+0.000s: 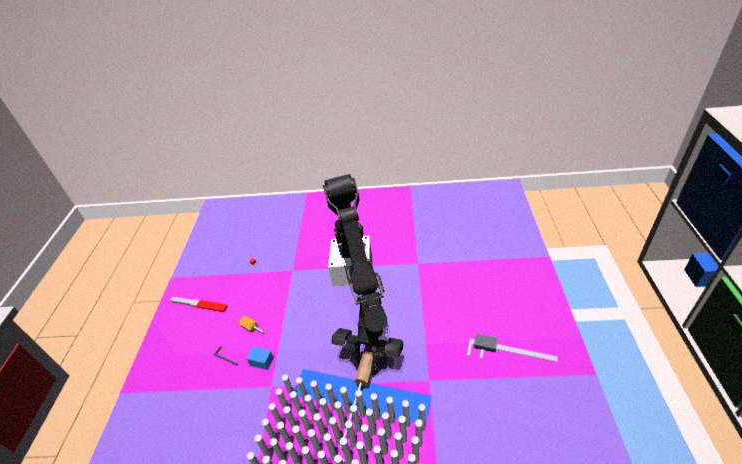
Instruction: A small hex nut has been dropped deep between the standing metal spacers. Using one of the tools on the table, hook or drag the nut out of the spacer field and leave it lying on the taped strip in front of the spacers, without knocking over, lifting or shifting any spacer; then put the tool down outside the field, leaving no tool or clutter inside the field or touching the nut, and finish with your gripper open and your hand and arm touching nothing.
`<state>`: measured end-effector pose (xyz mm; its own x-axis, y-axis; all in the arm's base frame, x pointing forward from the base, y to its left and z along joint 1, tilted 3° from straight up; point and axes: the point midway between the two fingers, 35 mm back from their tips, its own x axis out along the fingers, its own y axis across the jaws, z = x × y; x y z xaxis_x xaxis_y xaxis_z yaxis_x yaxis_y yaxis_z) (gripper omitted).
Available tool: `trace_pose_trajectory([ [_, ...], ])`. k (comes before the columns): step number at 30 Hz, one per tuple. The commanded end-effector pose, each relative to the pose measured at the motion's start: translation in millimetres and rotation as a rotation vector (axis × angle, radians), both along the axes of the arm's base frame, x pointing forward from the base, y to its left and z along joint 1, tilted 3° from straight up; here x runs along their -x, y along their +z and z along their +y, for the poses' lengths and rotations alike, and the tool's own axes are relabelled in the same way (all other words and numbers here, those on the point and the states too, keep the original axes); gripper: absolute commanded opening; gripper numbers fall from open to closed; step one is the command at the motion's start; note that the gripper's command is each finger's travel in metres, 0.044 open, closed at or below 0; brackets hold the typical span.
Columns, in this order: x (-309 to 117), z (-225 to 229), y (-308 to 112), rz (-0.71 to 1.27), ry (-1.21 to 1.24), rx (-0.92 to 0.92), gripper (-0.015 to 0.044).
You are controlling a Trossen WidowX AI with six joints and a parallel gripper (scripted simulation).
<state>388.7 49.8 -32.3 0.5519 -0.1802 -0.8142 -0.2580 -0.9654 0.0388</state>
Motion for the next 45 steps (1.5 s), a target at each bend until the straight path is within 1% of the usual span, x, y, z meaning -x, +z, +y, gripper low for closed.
trace_pose_trajectory([
  [1, -7, 1, 2, -0.008, 0.004, -0.002, 0.0],
  [25, -22, -3, 3, -0.01, 0.004, -0.001, 0.0],
  [45, -22, -4, -5, -0.01, 0.004, -0.001, 0.0],
])
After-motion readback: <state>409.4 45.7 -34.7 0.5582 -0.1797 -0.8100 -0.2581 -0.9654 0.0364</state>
